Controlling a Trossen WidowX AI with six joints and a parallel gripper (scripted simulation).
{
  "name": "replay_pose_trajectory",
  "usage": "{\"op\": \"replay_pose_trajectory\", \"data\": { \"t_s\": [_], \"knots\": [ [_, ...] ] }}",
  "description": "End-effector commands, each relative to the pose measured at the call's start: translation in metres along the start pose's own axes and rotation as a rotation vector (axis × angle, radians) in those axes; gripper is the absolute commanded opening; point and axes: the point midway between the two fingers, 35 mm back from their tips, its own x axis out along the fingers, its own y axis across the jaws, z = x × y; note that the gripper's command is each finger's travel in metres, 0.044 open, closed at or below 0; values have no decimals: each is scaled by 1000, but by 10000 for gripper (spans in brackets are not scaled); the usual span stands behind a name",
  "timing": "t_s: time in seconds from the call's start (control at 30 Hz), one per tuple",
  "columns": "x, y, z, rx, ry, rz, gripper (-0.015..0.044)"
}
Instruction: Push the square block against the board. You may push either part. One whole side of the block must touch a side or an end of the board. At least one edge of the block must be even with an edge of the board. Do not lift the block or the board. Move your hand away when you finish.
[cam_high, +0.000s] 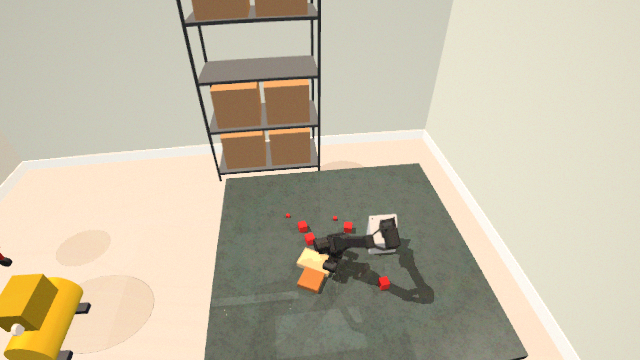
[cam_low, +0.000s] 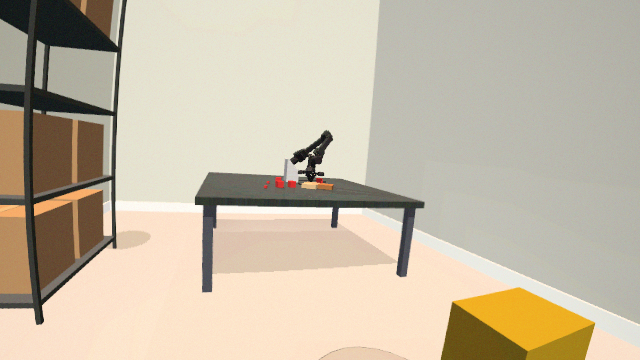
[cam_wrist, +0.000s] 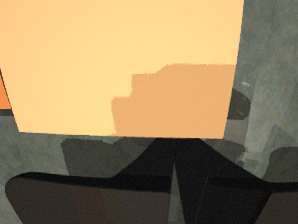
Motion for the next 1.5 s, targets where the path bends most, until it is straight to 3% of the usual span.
{"op": "replay_pose_trajectory", "data": {
  "t_s": [0.0,0.67,1.47],
  "knots": [
    [1,-1,5,0,0,-4,0],
    [1,0,20,0,-1,-5,0],
    [1,2,-17,1,0,-4,0]
  ]
}}
